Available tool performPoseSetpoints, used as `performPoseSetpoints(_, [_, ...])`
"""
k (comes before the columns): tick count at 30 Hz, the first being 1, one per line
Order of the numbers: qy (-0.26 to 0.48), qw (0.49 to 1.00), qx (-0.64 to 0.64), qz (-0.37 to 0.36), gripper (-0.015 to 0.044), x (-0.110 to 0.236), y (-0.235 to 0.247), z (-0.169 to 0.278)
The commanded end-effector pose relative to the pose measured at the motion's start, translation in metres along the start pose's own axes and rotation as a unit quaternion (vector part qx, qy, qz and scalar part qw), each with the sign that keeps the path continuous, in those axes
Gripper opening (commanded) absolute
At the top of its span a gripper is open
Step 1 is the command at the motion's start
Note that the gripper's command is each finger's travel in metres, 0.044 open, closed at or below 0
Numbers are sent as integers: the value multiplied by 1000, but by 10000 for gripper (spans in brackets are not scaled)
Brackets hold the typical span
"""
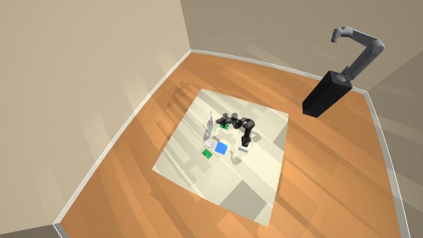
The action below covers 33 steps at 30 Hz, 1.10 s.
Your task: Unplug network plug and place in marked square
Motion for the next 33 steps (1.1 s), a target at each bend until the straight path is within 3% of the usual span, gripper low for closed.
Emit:
performPoseSetpoints(1, [0,1000,-3,0,156,-7,-1,-2])
performPoseSetpoints(27, [-1,1000,-3,-1,156,-45,-1,-11])
performPoseSetpoints(29, [-1,1000,-3,-1,104,-45,-1,-11])
performPoseSetpoints(33, [-1,1000,-3,-1,77,-45,-1,-11])
Point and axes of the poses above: the point midway between the two fingers, 35 mm back from their tips, its own x axis back along the fingers, its own y axis across the jaws, z = x × y, the point moved 8 cm from there along x, back along the fingers, and after that the axes turned 3 degrees about x, right-handed, at the moved point
